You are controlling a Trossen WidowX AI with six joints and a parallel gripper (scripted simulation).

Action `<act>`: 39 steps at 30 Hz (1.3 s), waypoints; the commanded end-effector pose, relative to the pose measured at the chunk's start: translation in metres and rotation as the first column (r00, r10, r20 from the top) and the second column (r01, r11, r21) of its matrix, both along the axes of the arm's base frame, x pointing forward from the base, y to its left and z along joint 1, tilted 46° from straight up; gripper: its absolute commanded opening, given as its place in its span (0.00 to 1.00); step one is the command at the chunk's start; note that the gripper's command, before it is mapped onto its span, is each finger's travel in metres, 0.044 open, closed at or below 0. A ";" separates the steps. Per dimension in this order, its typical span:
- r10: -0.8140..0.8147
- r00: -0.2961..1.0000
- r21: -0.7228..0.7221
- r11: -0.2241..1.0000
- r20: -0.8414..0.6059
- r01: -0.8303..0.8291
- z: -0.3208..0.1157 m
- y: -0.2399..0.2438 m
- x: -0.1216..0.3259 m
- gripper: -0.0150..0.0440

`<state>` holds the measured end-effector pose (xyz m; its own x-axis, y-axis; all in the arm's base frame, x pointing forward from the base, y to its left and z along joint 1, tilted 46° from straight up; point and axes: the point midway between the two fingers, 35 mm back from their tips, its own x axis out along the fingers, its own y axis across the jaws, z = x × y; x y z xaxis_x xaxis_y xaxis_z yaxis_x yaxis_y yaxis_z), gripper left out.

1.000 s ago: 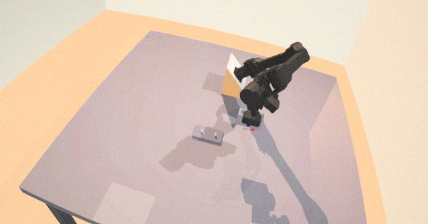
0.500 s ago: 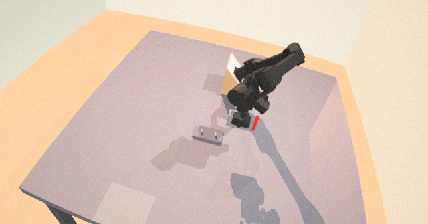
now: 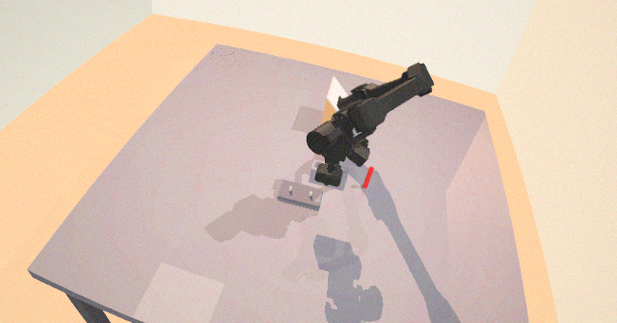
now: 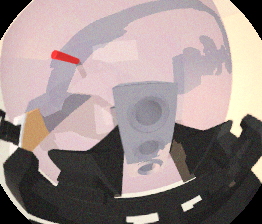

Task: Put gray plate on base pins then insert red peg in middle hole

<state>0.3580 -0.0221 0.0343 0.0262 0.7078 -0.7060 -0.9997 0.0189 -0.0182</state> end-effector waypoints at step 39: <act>0.016 1.000 -0.001 1.000 0.005 -0.016 -0.077 -0.018 -0.016 0.25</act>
<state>0.3427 -0.0393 -0.0411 0.0204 0.7102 -0.7037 -0.9997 0.0074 -0.0216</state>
